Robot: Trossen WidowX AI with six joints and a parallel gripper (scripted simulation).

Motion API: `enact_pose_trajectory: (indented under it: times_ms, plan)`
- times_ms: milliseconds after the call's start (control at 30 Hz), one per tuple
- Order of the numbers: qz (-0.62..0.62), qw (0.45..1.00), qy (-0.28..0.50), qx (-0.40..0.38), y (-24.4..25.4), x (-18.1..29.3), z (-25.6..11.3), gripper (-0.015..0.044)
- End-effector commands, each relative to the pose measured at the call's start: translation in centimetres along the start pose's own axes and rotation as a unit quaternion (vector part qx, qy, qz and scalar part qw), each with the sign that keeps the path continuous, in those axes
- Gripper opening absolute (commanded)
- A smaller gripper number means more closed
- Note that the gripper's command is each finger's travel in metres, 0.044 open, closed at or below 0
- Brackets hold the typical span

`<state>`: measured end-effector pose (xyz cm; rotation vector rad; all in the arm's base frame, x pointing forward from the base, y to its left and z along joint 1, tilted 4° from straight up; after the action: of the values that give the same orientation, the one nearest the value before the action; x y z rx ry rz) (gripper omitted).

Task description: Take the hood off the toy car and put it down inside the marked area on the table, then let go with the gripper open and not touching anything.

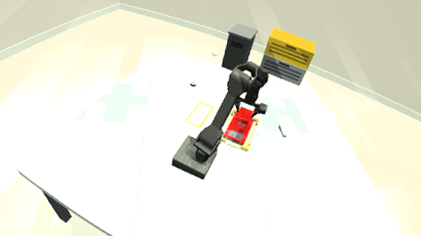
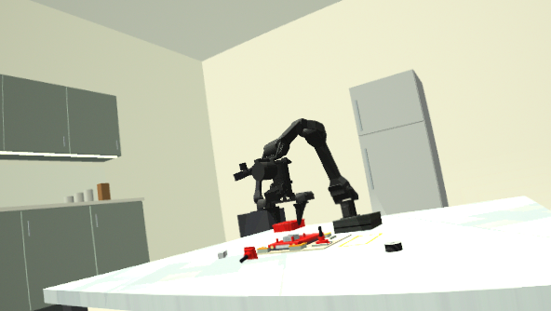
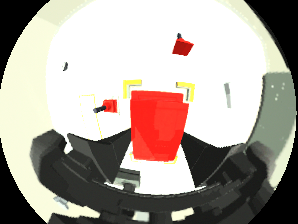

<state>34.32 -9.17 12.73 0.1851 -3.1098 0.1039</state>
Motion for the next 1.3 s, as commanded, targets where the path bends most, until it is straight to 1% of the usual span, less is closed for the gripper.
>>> enact_pose_trajectory:
  times_ms: [0,133,167,200,300,500,833,1267]
  plan:
    - [0.004,1.0,-0.005,0.002,0.0,-0.1,-1.9,0.0]
    - [0.004,1.0,-0.005,0.002,0.0,0.0,-3.7,0.0]
    - [0.004,1.0,-0.005,0.002,0.0,0.0,-3.8,0.0]
    - [0.0,1.0,-0.004,0.001,0.0,-0.1,-2.9,0.0]
    - [-0.007,1.0,-0.005,-0.001,0.7,-0.2,-2.9,0.0]
    - [-0.036,0.999,-0.01,-0.011,4.0,-0.9,-3.0,0.0]
    - [-0.05,0.999,-0.007,-0.005,9.2,-1.3,-3.2,0.0]
    - [-0.023,1.0,-0.006,-0.007,16.0,-1.0,-3.6,0.0]
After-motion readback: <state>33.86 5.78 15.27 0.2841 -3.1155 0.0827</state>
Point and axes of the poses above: the point midway between the two fingers, 35 mm back from their tips, its own z axis out along the fingers, its own y axis across the jaws, x = y × z, the point moved 7 cm from there along -z, back along the fingers, and after that the axes turned 9 degrees about -z, right-handed, at the moved point
